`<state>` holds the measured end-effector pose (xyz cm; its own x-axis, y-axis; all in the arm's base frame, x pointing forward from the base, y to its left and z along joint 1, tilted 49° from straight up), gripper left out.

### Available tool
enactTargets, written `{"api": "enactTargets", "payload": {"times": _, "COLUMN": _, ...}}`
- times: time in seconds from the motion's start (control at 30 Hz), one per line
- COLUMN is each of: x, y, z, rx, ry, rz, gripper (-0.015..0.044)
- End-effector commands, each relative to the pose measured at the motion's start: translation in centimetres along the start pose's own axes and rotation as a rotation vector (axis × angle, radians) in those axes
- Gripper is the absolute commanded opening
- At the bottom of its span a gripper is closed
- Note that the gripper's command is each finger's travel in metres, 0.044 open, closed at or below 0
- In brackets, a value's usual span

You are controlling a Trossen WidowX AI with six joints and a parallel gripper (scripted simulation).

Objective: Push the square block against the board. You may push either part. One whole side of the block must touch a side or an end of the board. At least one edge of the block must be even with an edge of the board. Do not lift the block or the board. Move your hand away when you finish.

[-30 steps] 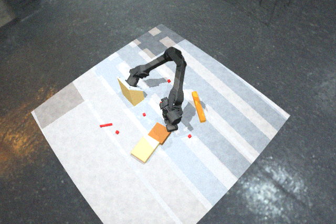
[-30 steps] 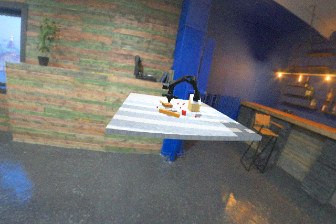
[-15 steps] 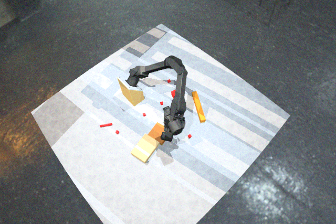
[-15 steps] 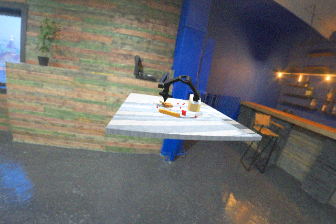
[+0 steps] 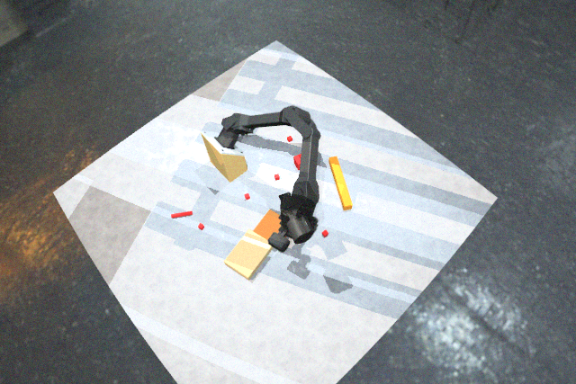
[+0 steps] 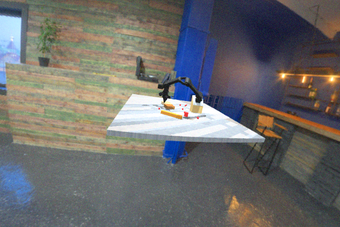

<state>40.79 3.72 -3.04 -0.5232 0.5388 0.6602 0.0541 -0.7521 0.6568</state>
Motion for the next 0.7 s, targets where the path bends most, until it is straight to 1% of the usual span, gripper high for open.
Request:
{"api": "enactTargets", "payload": {"times": 0.0, "x": -0.3, "y": -2.7, "z": 0.2, "rx": 0.001, "ry": -0.013, "rz": -0.002, "gripper": 0.0}}
{"api": "enactTargets", "payload": {"times": 0.03, "x": -0.2, "y": -4.2, "z": 0.1, "rx": 0.001, "ry": -0.013, "rz": -0.001, "gripper": 0.0}}
{"api": "enactTargets", "payload": {"times": 0.1, "x": -0.1, "y": -5.4, "z": 0.1, "rx": 0.0, "ry": -0.013, "rz": 0.001, "gripper": 0.0}}
{"api": "enactTargets", "payload": {"times": 0.67, "x": 0.0, "y": -5.4, "z": -0.8, "rx": 0.001, "ry": -0.014, "rz": 0.001, "gripper": 0.0}}
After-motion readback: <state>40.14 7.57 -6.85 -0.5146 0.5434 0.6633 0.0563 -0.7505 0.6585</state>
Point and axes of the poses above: the point midway between the two fingers, 35 mm back from their tips, its own y axis back along the fingers, its own x axis across the jaws, z = x × y, the point moved 3 cm from there along y, back along the fingers, and after that the axes turned 11 degrees about y, right-handed, at the moved point
